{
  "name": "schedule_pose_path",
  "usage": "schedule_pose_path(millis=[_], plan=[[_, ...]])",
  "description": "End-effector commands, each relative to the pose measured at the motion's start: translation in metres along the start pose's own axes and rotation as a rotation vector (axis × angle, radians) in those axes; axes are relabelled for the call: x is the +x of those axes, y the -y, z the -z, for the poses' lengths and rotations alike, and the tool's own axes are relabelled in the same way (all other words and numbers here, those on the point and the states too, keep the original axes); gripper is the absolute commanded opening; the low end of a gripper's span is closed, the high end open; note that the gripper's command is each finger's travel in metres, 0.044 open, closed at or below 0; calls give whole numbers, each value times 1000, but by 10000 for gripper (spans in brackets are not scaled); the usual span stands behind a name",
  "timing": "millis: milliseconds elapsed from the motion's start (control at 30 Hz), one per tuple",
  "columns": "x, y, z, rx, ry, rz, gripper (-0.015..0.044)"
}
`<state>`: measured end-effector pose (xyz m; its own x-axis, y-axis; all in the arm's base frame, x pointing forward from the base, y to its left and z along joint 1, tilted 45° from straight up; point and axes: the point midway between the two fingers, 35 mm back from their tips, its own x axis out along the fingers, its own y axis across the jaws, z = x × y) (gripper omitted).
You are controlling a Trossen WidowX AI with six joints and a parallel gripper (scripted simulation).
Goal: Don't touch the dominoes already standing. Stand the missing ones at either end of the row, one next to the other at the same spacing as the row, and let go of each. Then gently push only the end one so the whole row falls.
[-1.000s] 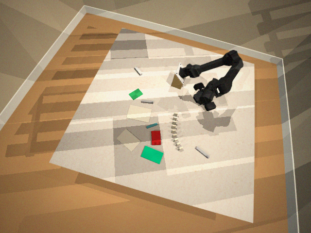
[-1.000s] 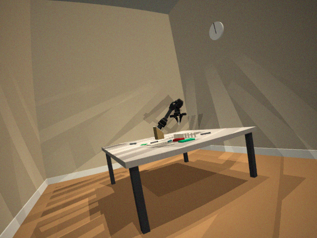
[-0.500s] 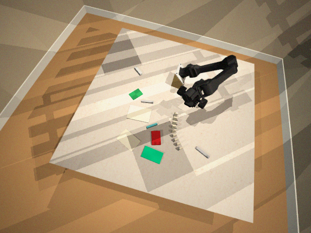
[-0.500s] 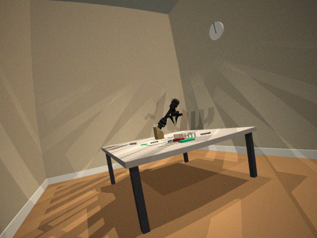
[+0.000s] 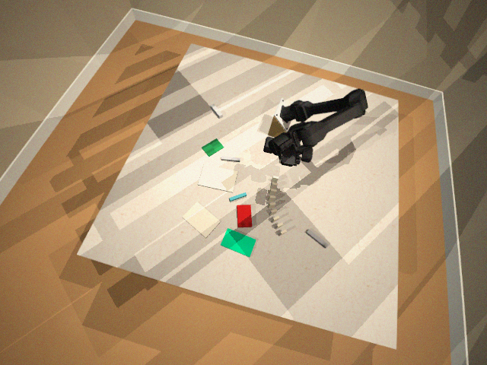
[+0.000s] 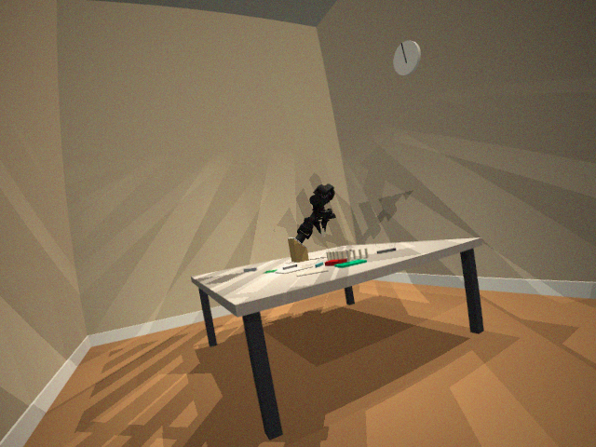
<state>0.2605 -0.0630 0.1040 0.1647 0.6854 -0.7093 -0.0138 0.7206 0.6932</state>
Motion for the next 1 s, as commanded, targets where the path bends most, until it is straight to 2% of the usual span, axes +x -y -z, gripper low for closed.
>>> schedule_pose_path(millis=[0,700,967], plan=[[8,3,-1,-12,-2,6,107],[124,2,-1,-14,0,1,107],[131,1,1,-14,0,-2,107]])
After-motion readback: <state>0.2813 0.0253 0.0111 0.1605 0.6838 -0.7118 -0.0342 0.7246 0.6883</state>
